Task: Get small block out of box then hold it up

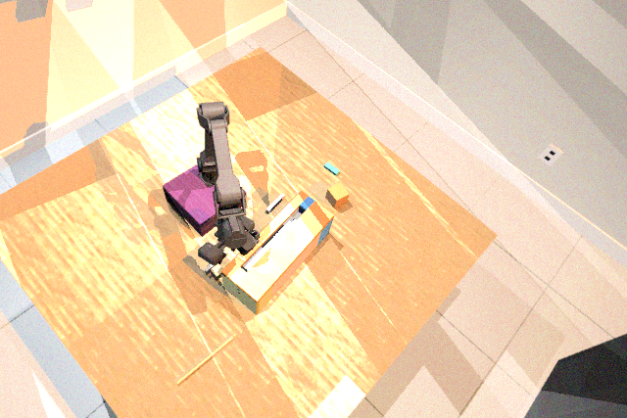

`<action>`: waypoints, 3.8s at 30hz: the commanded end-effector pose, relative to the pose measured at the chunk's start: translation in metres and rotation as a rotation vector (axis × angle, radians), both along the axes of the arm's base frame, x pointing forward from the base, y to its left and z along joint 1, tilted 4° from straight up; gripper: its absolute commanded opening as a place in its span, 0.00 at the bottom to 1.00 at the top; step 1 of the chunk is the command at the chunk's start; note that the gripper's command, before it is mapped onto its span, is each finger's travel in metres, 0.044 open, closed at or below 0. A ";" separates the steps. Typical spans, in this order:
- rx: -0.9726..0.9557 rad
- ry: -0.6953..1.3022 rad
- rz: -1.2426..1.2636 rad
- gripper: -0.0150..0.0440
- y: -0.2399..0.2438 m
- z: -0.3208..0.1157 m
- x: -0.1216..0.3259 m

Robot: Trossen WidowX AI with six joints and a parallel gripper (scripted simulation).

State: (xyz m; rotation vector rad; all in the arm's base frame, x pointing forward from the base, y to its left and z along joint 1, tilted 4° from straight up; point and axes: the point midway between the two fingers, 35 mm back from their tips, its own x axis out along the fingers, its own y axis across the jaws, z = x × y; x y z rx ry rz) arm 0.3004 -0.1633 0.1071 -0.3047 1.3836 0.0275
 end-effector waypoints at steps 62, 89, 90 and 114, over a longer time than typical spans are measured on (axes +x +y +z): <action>0.987 -0.055 -3.108 0.74 -0.027 0.002 -0.023; 0.987 -0.054 -3.109 0.74 -0.024 -0.107 -0.024; 0.987 -0.054 -3.109 0.74 -0.024 -0.108 -0.024; 0.987 -0.053 -3.109 0.74 -0.019 -0.146 -0.022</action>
